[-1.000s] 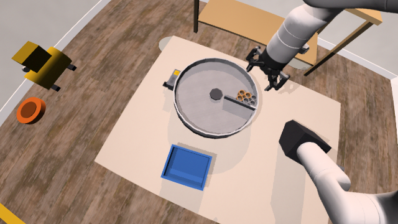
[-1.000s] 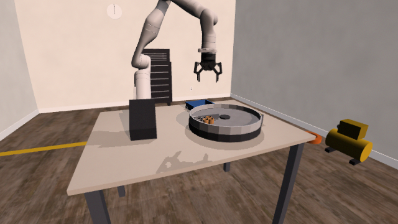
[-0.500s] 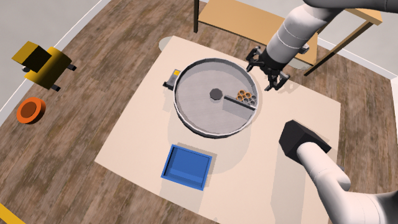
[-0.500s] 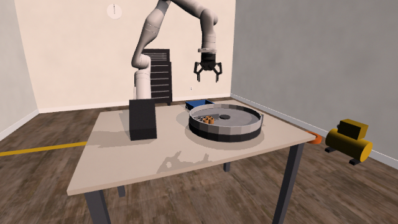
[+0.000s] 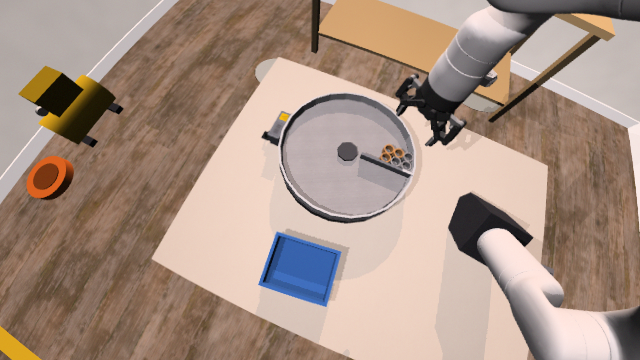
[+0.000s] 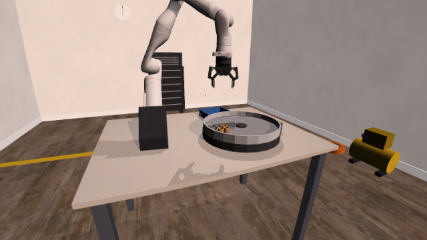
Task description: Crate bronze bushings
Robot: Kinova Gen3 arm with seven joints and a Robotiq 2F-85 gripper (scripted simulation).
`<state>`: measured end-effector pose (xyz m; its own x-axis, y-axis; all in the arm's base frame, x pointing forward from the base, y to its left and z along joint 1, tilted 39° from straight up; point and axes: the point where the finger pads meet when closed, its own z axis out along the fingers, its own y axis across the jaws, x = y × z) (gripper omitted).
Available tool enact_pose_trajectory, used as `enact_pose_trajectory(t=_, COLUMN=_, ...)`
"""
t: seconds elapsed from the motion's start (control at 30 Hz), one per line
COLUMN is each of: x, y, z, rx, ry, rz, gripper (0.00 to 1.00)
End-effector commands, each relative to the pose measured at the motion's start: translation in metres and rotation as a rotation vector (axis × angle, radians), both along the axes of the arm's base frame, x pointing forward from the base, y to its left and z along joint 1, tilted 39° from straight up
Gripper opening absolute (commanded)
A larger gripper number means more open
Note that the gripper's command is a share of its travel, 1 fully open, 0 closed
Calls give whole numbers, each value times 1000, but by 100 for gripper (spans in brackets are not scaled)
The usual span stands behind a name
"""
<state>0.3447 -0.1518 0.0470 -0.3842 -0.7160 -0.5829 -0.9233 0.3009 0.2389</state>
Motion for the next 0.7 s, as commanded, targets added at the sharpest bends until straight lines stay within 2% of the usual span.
enact_pose_trajectory(t=0.0, x=0, y=-1, z=0, rx=-1, ry=-1, rz=-1, gripper=100)
enact_pose_trajectory(t=0.67, x=0, y=-1, z=0, rx=-1, ry=-1, rz=-1, gripper=100)
